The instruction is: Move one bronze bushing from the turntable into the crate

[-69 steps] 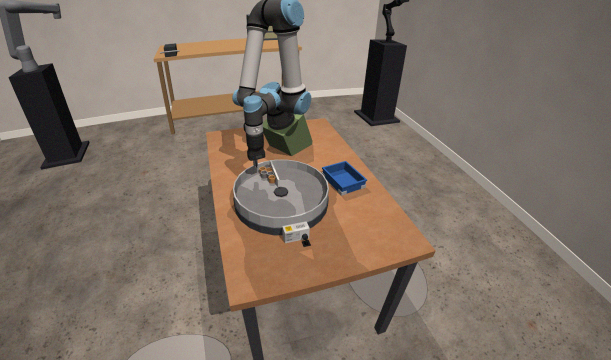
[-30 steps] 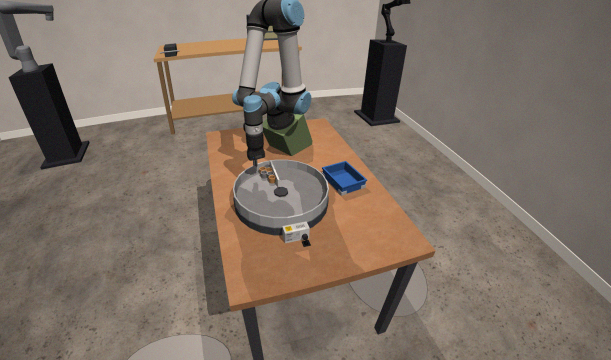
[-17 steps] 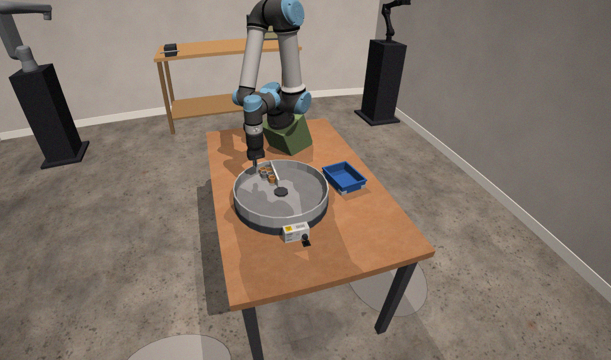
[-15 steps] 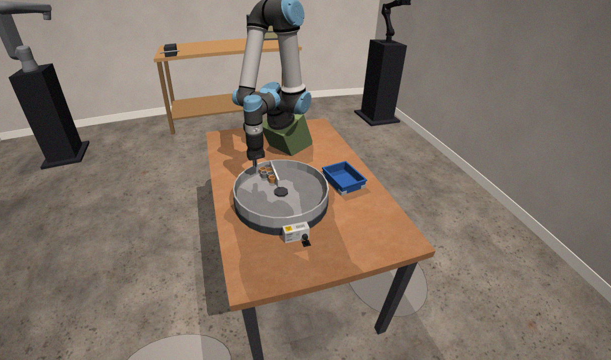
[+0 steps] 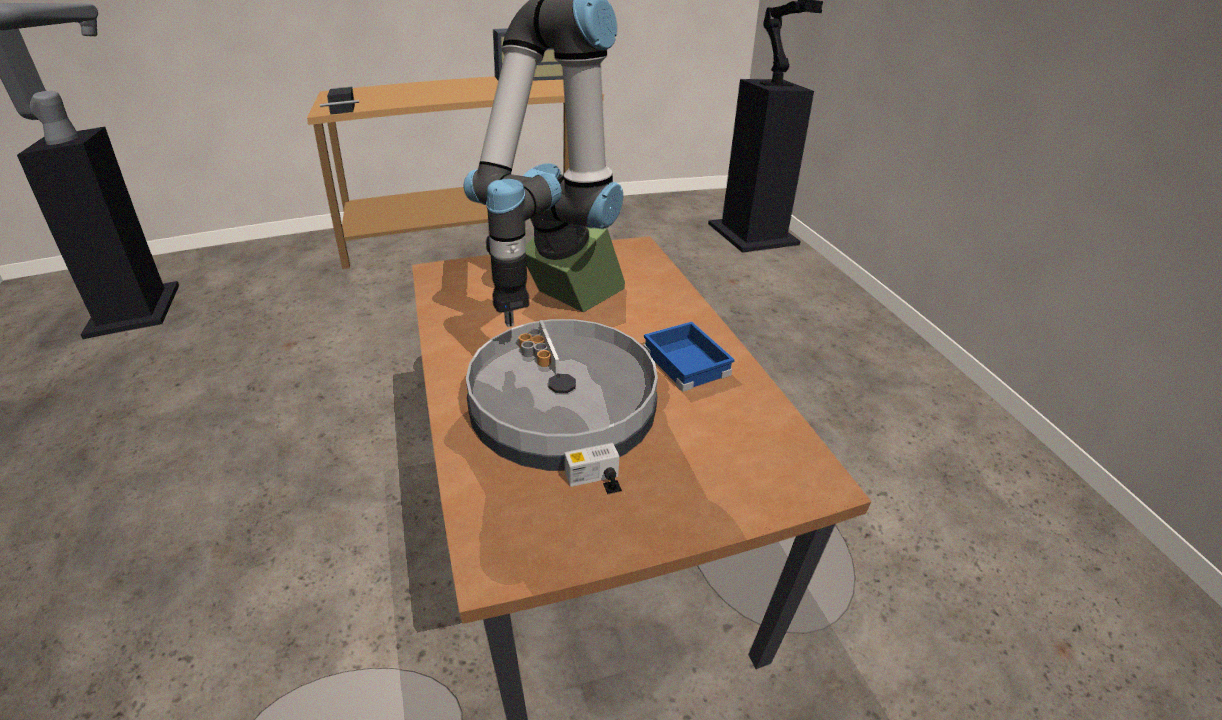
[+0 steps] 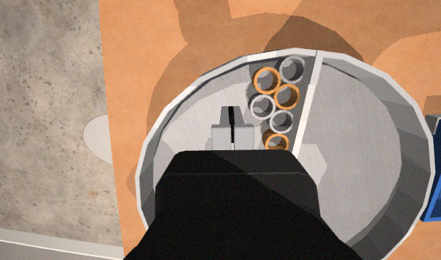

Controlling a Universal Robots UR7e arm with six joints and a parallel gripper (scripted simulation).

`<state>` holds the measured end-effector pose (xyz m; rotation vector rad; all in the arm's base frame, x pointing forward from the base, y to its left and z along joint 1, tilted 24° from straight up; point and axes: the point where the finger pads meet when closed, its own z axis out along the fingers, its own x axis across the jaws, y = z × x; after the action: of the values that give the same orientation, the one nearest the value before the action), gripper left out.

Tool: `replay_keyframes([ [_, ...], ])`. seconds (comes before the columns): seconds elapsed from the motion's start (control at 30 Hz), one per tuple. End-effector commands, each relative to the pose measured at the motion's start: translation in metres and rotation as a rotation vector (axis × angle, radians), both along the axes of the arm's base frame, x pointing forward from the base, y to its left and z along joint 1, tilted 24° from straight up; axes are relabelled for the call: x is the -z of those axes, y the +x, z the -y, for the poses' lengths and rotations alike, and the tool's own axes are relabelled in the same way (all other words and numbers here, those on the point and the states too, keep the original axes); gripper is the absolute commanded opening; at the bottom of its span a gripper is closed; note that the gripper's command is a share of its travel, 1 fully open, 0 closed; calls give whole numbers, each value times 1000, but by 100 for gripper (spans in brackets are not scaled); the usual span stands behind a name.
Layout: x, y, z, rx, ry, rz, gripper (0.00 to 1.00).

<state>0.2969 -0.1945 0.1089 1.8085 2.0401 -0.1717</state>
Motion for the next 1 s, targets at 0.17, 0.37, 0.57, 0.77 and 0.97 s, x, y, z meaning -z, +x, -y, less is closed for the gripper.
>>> replay_keyframes([
  [0.17,-4,-2,-2,0,3,-2,40],
  [0.37,-4,-2,-2,0,3,-2,40],
  [0.57,-4,-2,-2,0,3,-2,40],
  [0.77,-5,-2,-2,0,1,-1,40],
  [0.97,-5,-2,-2,0,1,-1,40],
])
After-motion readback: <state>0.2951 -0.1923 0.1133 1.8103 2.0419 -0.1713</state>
